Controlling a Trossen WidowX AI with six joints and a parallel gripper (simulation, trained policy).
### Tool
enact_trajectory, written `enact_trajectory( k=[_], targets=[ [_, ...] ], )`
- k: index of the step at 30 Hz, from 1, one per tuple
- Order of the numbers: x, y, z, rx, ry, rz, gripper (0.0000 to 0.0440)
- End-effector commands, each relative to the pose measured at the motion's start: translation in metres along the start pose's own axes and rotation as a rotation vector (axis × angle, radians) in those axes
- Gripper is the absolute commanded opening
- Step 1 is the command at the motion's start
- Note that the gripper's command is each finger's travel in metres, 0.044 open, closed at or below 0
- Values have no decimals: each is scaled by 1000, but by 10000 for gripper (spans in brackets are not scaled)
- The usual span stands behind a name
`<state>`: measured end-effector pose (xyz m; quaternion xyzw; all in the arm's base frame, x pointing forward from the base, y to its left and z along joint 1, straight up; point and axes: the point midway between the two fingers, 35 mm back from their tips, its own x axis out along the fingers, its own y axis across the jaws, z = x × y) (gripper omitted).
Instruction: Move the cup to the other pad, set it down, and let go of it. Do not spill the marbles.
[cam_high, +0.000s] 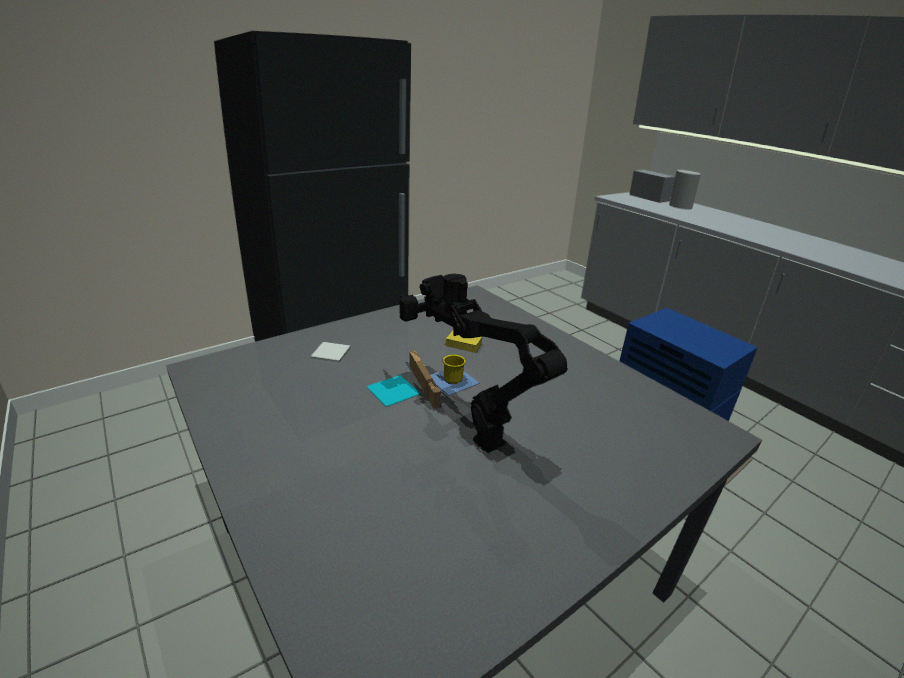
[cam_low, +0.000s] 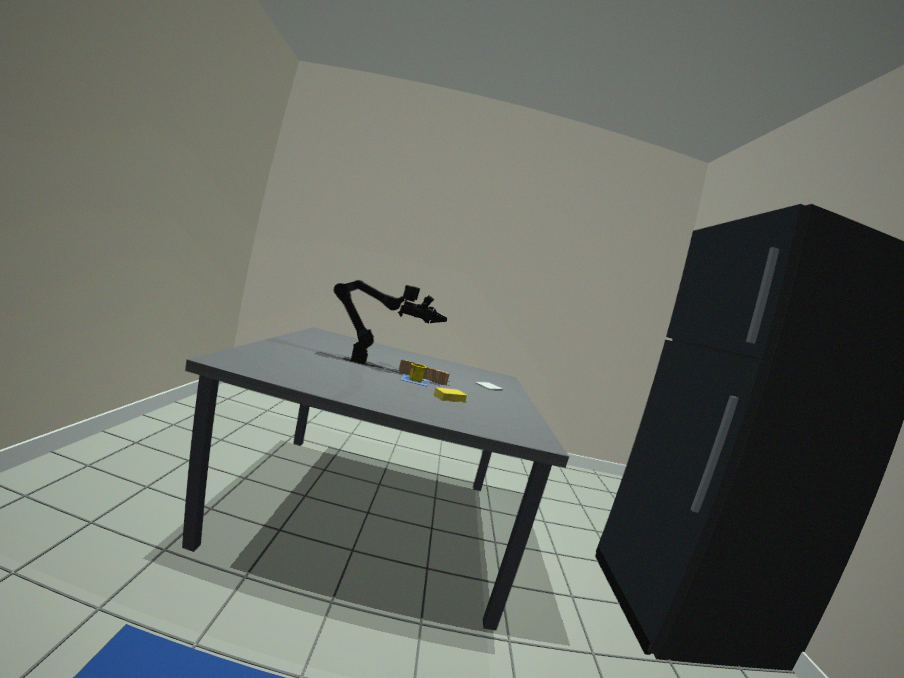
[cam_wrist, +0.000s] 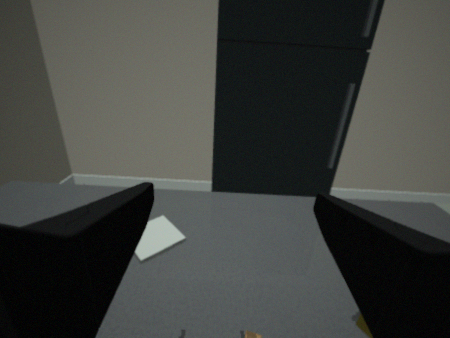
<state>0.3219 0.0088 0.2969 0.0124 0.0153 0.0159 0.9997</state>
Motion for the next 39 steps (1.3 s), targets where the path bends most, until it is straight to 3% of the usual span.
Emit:
enact_trajectory(
  k=[1, 11, 13, 39],
  targets=[
    [0, 0, -1, 1, 5, -4, 374],
    [-1, -1, -13, 25, 104, -31, 111],
    [0, 0, -16, 30, 133, -33, 79],
    [6, 20, -42, 116, 510, -23, 97]
  ],
)
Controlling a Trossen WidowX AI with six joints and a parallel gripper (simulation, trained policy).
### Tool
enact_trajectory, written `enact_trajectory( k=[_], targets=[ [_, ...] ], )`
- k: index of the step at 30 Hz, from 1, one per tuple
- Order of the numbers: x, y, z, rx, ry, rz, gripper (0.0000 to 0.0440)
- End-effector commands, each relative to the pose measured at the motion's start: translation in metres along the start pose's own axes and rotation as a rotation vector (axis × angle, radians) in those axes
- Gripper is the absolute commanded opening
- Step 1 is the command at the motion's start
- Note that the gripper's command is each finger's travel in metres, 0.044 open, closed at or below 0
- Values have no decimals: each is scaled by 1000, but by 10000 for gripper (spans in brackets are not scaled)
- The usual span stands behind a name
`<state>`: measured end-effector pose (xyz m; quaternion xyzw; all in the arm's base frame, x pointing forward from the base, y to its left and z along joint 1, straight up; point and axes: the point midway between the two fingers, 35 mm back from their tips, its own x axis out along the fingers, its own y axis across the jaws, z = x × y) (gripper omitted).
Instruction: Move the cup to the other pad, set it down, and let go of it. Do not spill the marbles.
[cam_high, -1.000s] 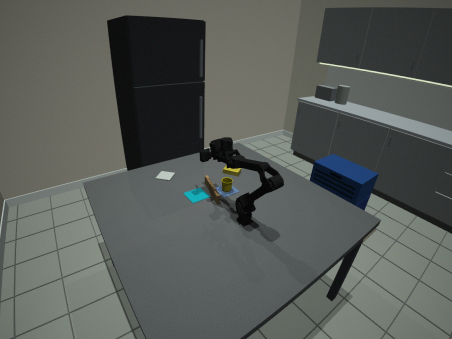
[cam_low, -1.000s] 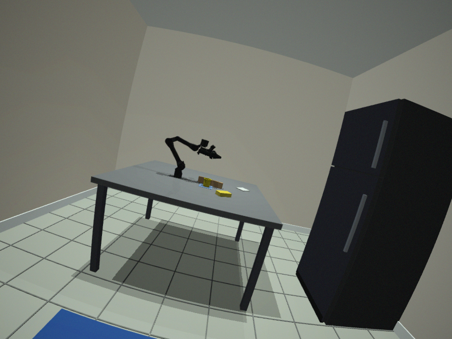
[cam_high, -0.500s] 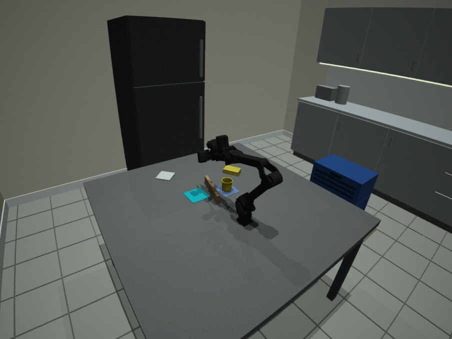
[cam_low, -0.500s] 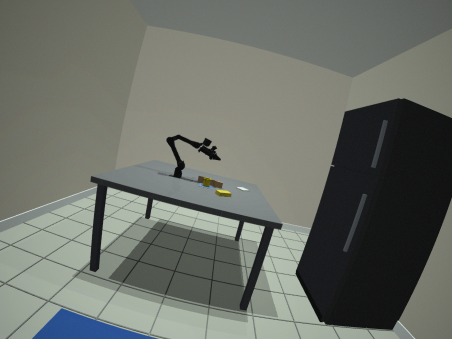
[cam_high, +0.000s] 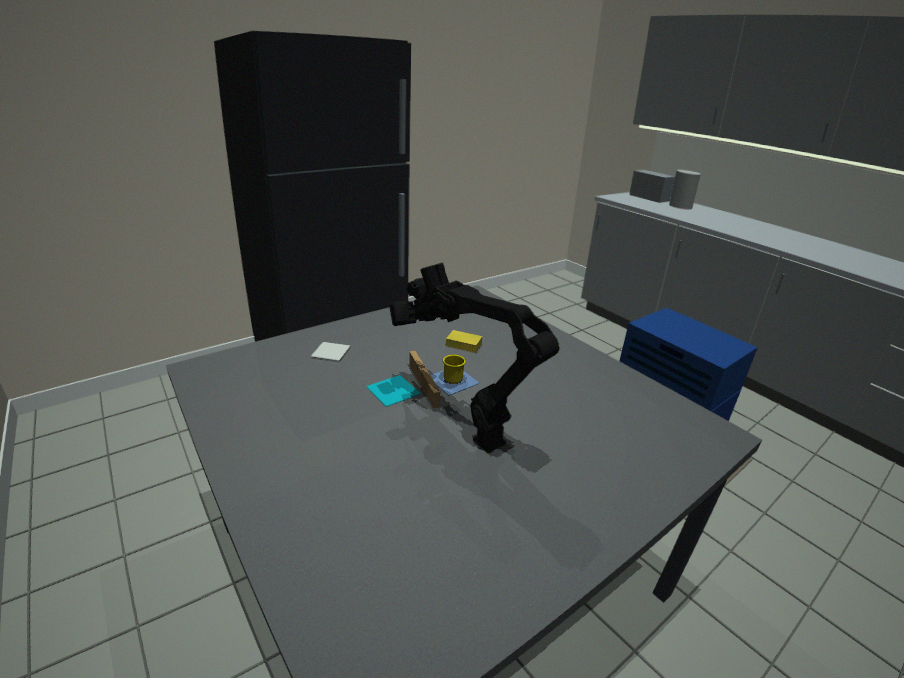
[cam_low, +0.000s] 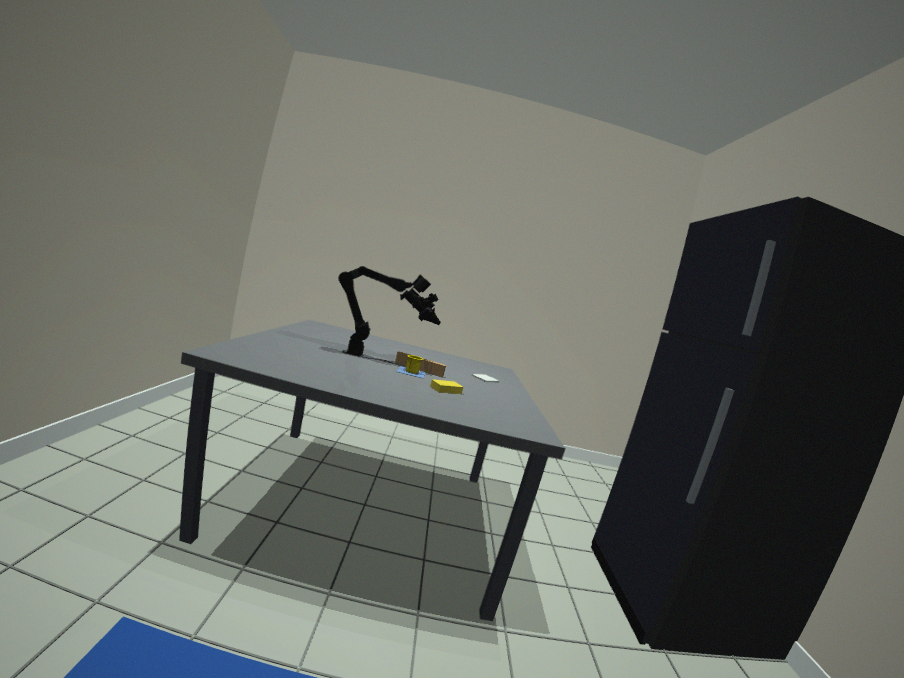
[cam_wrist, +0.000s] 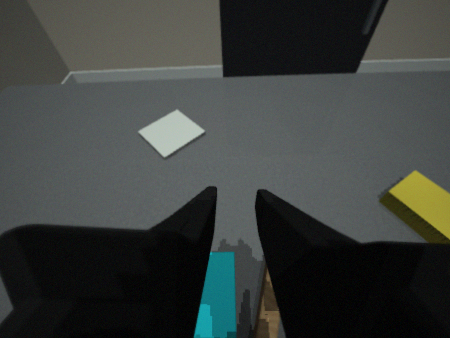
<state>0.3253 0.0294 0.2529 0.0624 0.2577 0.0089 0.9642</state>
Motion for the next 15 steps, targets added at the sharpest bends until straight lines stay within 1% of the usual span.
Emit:
enact_trajectory(
  k=[1, 7, 15],
  targets=[
    [0, 1, 1, 9, 36, -7, 96],
    [3, 2, -6, 15, 129, -21, 99],
    [5, 1, -17, 11, 254, -47, 115]
  ],
)
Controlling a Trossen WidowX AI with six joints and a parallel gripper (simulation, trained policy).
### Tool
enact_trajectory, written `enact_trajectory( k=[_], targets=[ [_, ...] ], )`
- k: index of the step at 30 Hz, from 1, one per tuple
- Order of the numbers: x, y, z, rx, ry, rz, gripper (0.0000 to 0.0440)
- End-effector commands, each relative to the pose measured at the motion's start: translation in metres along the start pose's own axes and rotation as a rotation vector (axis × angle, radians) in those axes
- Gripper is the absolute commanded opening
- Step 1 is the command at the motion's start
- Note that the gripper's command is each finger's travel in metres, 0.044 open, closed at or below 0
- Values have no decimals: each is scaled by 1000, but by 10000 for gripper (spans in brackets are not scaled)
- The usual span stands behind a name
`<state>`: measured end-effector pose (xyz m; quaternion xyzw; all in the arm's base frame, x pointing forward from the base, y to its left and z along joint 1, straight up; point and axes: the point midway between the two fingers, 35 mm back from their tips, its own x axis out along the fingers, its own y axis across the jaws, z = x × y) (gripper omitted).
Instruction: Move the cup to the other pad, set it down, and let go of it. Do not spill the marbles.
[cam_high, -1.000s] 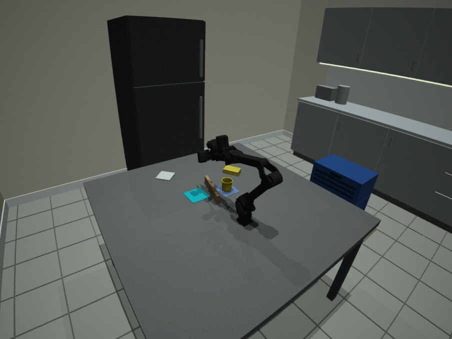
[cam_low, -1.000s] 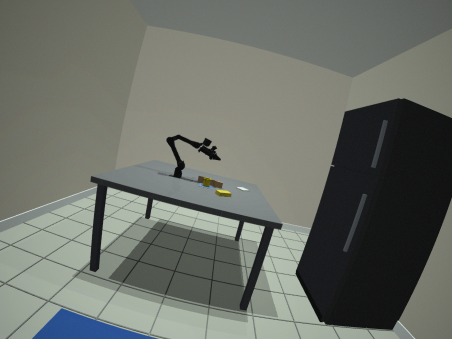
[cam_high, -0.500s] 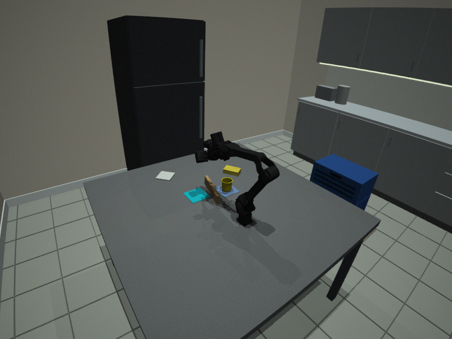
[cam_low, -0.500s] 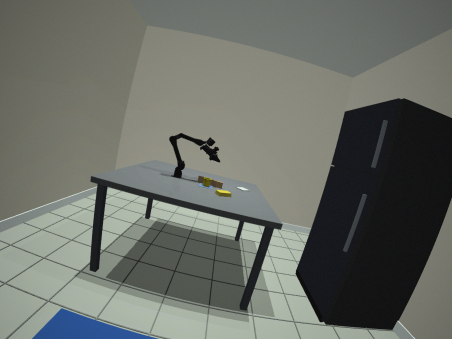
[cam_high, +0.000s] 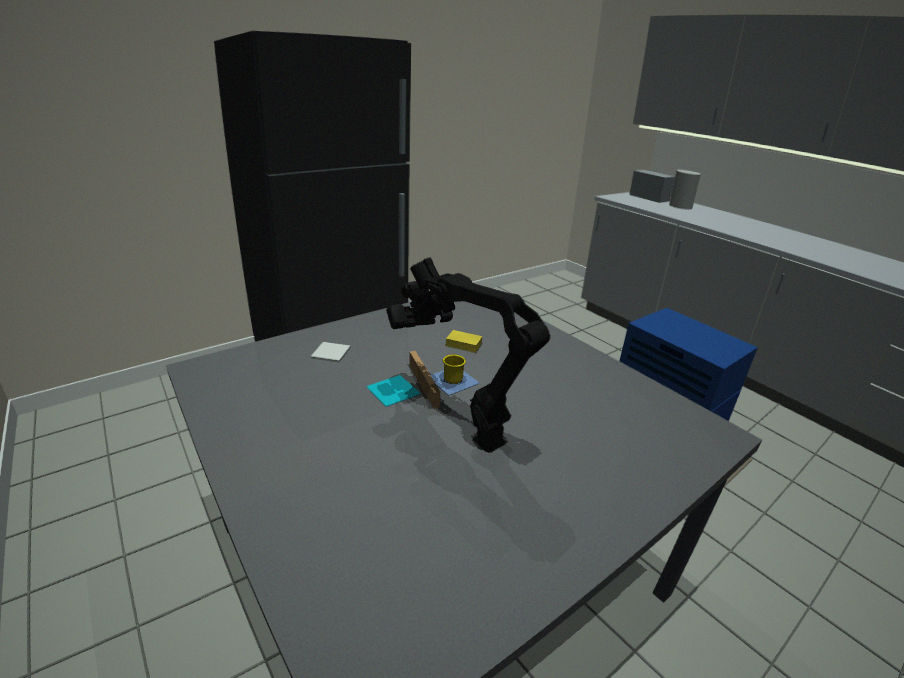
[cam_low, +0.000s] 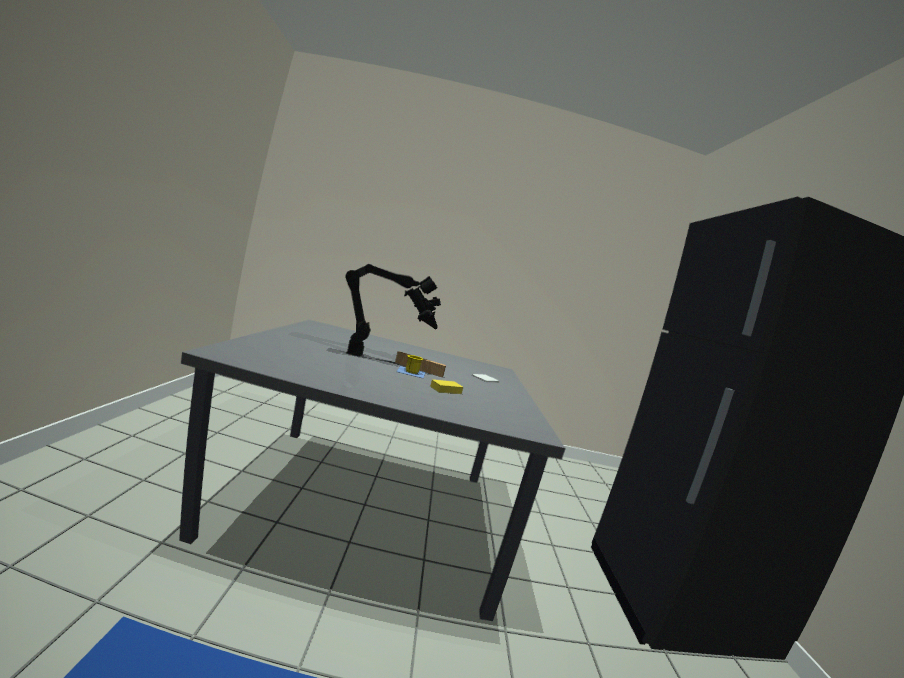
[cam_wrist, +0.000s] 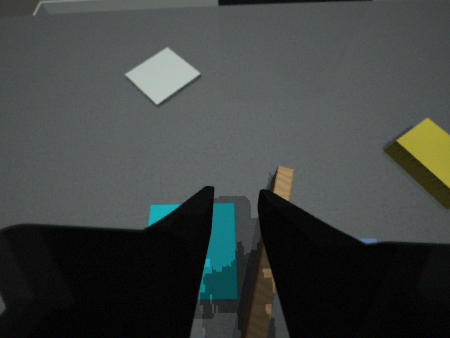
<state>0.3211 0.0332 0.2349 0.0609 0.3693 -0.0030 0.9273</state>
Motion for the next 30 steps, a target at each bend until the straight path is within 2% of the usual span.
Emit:
enact_trajectory(
  k=[1, 19, 30],
  targets=[
    [0, -1, 0, 0, 36, -14, 117],
    [4, -13, -23, -42, 314, -82, 139],
    [6, -28, -36, -87, 480, -119, 125]
  ],
)
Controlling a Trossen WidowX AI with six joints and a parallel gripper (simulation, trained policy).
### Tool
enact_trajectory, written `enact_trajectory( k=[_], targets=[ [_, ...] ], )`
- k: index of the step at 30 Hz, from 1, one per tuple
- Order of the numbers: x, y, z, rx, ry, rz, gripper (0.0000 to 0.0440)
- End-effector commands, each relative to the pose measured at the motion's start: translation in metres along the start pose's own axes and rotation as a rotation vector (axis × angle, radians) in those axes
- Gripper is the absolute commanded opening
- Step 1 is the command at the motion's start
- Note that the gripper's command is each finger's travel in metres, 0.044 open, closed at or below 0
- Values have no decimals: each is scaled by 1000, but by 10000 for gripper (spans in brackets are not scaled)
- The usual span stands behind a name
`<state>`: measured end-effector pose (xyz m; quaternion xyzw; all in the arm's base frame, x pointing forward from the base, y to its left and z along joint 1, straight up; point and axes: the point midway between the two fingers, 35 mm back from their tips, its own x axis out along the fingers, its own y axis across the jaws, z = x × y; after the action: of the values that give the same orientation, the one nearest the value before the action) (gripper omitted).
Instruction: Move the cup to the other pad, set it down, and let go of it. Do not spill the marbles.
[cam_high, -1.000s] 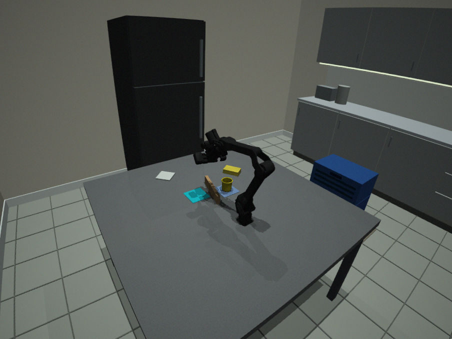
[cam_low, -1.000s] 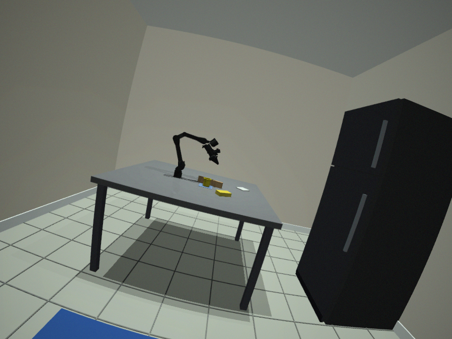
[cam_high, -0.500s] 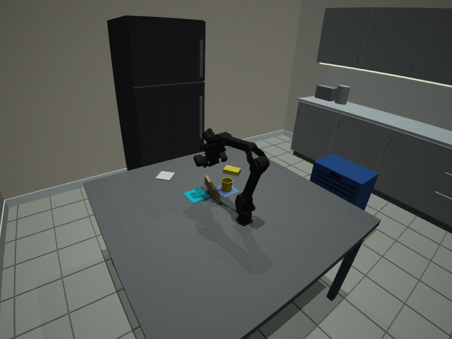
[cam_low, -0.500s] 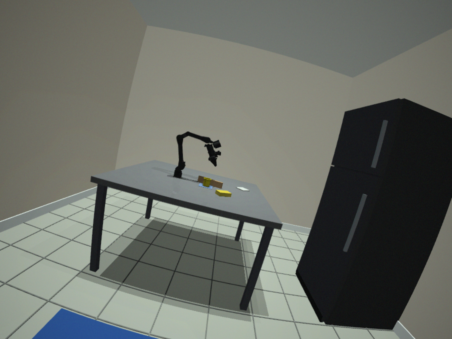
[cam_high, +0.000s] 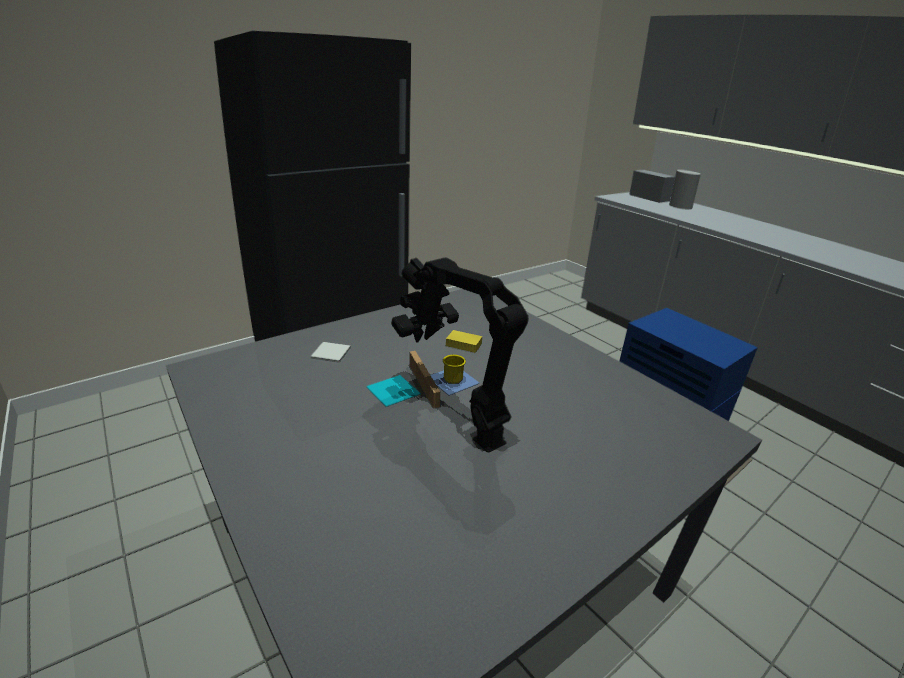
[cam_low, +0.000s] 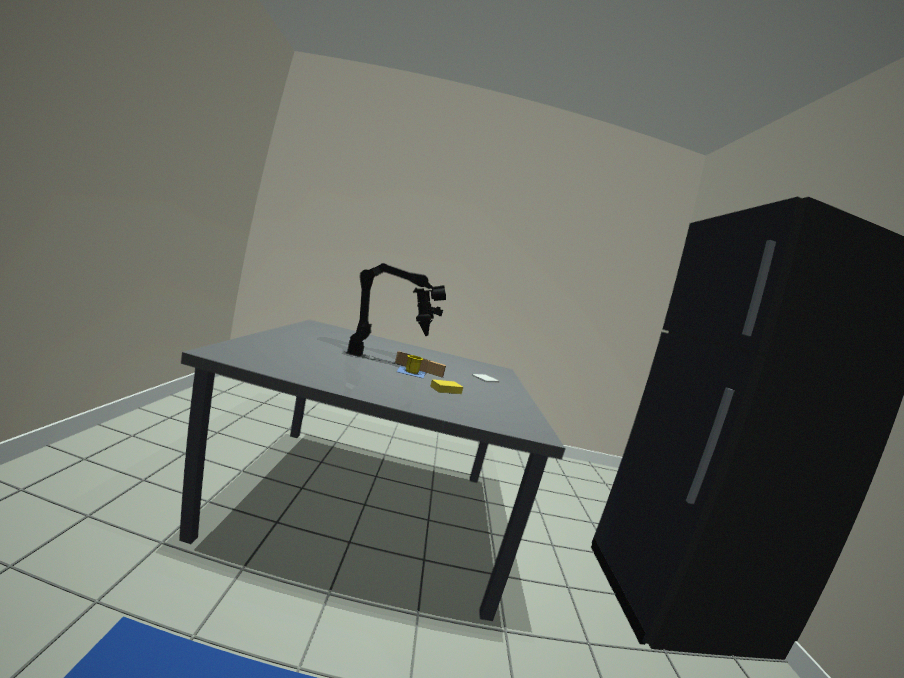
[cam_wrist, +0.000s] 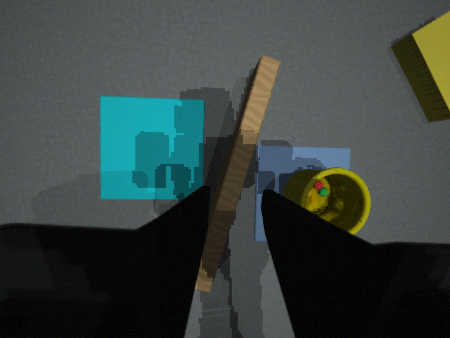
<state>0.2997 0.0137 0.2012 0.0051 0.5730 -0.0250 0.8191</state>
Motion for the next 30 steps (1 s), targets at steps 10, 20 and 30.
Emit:
enact_trajectory(
  k=[10, 20, 30],
  targets=[
    [13, -21, -10, -56, 159, -41, 122],
    [31, -41, -19, -93, 268, -59, 123],
    [55, -59, -28, -126, 331, -65, 139]
  ],
)
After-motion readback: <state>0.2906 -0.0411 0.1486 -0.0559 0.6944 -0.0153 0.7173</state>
